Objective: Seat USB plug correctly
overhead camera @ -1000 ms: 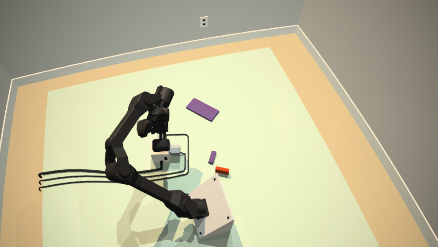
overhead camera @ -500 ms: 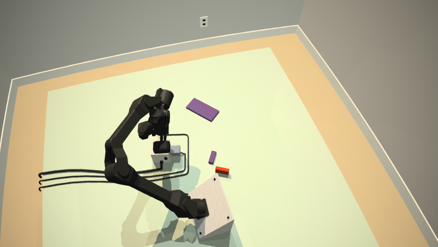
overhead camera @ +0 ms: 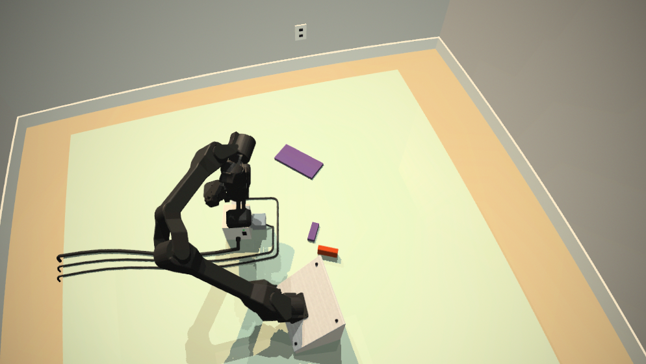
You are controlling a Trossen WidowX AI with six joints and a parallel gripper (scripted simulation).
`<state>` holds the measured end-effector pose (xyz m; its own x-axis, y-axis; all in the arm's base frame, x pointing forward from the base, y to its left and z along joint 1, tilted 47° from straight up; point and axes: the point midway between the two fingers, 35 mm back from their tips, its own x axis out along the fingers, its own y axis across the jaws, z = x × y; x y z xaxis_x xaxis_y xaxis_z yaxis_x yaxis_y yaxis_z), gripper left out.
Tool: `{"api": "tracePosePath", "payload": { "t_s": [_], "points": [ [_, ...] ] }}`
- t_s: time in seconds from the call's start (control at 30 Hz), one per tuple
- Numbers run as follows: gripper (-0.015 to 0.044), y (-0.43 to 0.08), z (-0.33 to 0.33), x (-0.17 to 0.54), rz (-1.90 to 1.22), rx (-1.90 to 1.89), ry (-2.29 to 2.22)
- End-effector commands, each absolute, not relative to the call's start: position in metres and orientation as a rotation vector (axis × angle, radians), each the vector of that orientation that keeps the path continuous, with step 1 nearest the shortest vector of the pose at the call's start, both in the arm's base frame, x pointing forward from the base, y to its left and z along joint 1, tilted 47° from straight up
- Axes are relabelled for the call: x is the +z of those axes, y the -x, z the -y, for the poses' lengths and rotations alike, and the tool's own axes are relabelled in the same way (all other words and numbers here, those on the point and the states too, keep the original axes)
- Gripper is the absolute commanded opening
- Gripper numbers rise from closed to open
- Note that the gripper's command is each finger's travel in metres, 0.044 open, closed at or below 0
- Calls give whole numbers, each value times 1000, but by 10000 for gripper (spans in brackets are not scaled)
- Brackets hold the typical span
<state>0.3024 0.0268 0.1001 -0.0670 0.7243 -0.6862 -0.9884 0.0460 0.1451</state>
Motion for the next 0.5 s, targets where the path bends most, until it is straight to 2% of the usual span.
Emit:
{"api": "tracePosePath", "payload": {
  "t_s": [0.0,0.33,0.47],
  "points": [
    [256,-303,-26,100,-718,1495,474],
    [0,-303,-26,100,-718,1495,474],
    [0,-303,-26,100,-718,1495,474]
  ]
}}
